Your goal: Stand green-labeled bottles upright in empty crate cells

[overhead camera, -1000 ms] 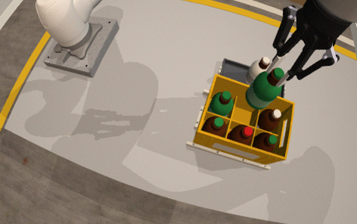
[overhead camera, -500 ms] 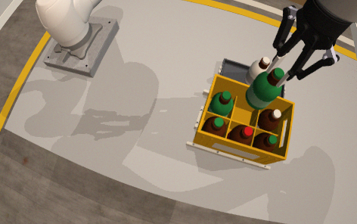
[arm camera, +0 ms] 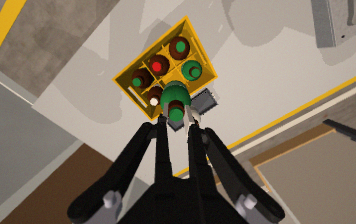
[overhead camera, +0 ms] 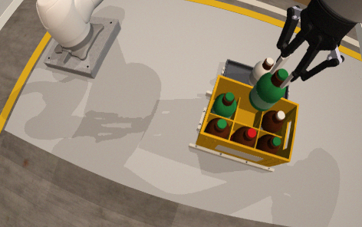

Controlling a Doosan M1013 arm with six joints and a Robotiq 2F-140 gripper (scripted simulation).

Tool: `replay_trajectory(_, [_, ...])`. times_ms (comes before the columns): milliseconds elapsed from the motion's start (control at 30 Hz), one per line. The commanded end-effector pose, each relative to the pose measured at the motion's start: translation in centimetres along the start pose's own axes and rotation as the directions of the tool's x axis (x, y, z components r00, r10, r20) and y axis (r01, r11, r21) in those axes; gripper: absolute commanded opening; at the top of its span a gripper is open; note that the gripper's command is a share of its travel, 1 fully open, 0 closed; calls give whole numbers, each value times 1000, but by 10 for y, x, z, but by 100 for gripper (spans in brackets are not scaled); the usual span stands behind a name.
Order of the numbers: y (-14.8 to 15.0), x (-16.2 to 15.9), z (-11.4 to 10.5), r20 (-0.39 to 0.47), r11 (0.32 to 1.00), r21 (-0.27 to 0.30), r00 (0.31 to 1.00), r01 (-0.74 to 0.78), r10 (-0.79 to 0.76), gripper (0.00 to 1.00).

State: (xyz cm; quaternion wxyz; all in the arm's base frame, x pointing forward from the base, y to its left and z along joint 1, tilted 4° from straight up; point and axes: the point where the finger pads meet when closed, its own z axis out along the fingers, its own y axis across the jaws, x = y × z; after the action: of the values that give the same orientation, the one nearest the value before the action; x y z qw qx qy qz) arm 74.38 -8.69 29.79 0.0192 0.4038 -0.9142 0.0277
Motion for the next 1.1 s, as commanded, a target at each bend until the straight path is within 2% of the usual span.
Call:
replay_trajectory(0, [-1, 0, 2, 0, 1000, -6, 1000, 4, -4, 0])
replay_trajectory(1067, [-4, 3, 7, 0, 1000, -6, 1000, 4, -4, 0])
